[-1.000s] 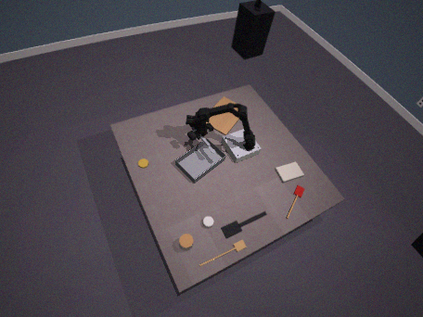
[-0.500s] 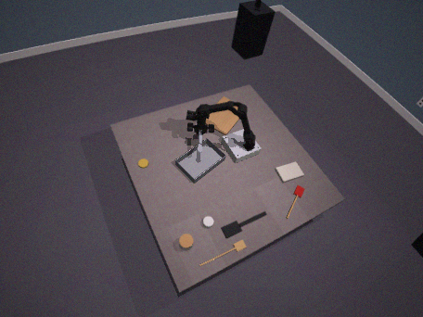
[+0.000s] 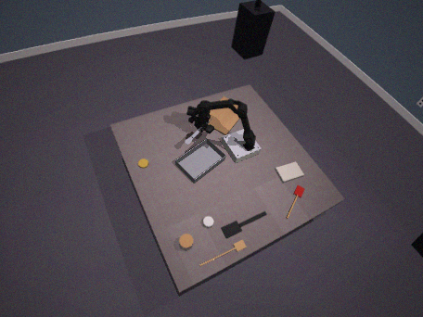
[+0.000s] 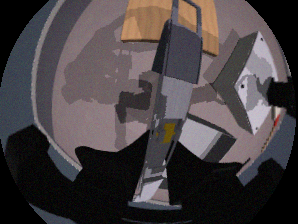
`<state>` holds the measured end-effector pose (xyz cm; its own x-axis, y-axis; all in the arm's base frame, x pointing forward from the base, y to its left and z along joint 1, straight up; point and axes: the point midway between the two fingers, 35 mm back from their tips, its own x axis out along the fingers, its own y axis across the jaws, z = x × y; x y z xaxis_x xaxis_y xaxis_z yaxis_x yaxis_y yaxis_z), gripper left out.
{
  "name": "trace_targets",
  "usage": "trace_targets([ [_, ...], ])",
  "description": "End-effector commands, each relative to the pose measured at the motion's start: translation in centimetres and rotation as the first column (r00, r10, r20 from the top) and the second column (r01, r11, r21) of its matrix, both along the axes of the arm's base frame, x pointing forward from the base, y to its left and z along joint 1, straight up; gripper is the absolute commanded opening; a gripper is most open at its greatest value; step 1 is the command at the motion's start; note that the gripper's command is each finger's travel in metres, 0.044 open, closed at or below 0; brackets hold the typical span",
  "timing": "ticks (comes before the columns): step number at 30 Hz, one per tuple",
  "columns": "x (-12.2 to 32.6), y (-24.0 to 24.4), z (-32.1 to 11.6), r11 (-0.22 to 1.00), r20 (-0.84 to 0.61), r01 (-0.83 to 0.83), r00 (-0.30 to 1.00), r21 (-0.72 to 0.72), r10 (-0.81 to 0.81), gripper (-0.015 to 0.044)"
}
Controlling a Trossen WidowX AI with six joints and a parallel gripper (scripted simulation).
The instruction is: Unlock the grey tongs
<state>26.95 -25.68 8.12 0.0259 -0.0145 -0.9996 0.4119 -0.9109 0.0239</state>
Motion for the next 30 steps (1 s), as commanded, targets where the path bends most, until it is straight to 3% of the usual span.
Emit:
trace_targets([
  [1, -0.7, -1.0, 0.2, 0.981, 0.004, 0.192, 0.981, 0.000, -0.192, -0.0150],
  [15, -2.8, -3.2, 0.3, 0.727, 0.005, 0.686, 0.727, 0.016, -0.686, -0.0150],
  [30, -4.9, -4.9, 0.2, 0.754, 0.004, 0.656, 0.754, 0.013, -0.656, -0.0150],
])
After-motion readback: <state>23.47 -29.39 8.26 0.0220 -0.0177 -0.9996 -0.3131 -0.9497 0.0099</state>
